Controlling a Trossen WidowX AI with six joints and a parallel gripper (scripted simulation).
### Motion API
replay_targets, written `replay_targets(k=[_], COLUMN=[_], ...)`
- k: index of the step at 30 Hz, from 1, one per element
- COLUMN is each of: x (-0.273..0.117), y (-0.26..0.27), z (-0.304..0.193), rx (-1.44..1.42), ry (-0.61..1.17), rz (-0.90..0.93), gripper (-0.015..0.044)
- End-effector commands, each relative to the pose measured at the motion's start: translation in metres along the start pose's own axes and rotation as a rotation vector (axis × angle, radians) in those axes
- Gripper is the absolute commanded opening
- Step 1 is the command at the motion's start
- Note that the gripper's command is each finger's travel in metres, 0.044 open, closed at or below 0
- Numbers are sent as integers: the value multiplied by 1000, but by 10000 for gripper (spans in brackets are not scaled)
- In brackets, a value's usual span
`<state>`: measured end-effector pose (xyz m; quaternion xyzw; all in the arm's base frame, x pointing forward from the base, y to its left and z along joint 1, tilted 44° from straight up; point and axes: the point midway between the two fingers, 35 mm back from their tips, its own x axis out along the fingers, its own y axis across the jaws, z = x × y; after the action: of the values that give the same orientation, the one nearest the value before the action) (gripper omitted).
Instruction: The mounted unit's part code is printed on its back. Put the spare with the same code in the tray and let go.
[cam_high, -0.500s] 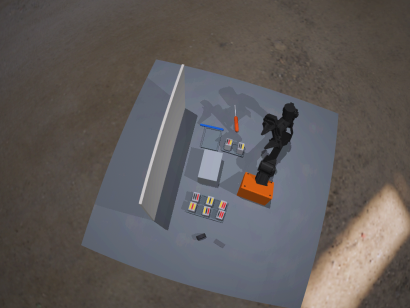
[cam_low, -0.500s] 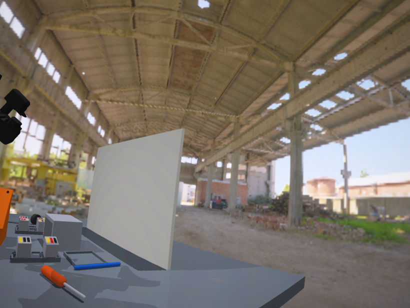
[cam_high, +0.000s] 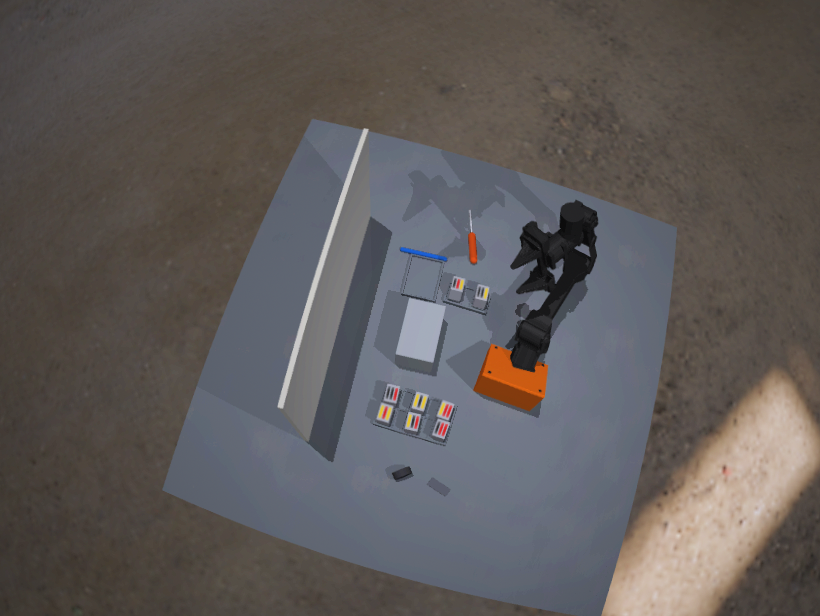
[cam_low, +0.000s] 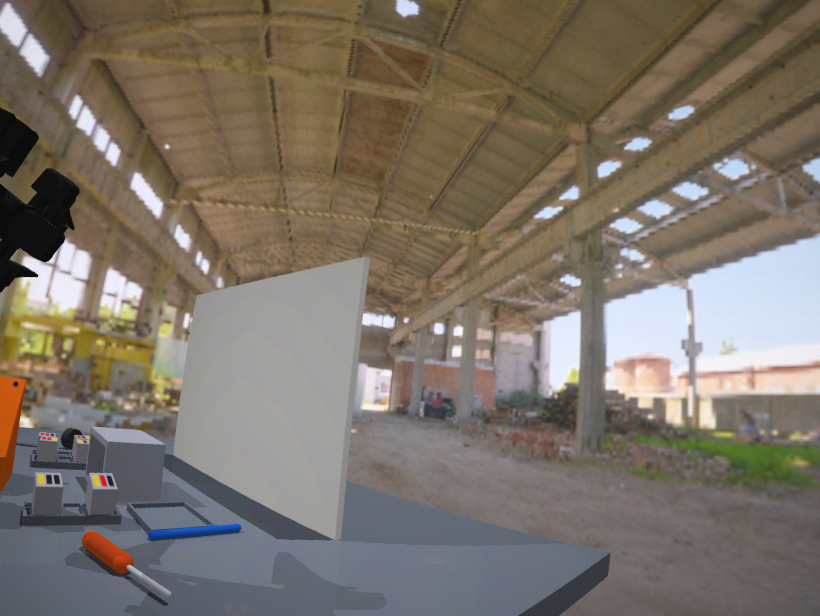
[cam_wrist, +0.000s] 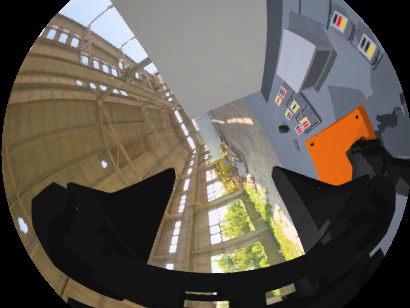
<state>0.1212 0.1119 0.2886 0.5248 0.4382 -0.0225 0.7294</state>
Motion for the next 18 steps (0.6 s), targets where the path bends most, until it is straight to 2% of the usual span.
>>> replay_targets(k=[1,10,18], x=[24,92,152], y=[15,38,35], z=[10,52,94], rx=[-139,-453,-628], ry=[-107,-237,-196], rz=[-130,-496,-775], gripper=[440,440,440])
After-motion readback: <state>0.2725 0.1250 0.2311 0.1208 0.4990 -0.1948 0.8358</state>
